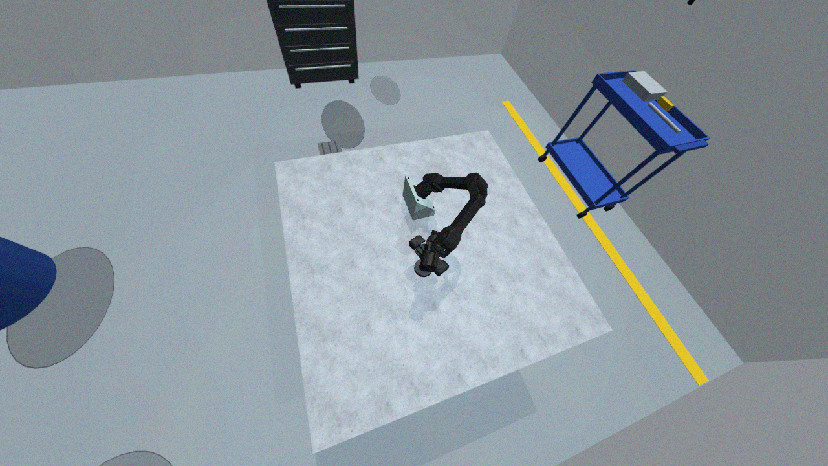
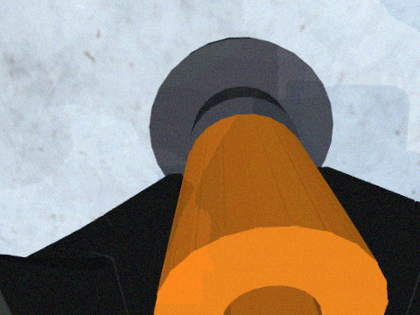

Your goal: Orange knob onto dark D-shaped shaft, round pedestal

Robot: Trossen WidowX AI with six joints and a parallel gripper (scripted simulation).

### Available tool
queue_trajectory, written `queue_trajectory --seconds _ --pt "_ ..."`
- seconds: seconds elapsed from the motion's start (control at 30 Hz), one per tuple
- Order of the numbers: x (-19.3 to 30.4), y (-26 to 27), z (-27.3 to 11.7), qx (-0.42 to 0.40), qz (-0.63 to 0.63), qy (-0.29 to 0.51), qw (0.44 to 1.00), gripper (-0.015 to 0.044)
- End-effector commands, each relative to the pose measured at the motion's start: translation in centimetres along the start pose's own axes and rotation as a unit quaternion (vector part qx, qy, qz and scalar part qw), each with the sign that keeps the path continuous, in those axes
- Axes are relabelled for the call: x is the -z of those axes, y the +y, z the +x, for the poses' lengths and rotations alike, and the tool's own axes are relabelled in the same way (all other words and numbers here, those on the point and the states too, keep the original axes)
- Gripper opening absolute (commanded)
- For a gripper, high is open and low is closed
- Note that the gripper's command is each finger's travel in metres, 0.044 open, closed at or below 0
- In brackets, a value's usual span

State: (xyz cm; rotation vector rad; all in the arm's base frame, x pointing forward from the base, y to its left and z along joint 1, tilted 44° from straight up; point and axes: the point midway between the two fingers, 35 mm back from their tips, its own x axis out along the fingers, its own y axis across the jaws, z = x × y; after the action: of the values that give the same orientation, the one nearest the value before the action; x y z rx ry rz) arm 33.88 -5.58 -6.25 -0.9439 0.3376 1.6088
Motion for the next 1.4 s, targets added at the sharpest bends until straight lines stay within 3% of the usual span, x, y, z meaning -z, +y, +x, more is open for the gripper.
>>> queue_trajectory --seconds 0.0,0.37,0.6,1.37 --pt "0.03 -0.04 0.03 0.003 -0.001 0.001 1.000 0.0000" --pt "0.04 -0.22 -0.44 0.003 -0.006 0.001 1.000 0.0000" --pt "0.16 -0.46 -0.58 0.003 -0.106 0.002 0.994 0.0000" --pt "-0.05 -0.25 -0.46 0.003 -0.106 0.002 0.994 0.0000"
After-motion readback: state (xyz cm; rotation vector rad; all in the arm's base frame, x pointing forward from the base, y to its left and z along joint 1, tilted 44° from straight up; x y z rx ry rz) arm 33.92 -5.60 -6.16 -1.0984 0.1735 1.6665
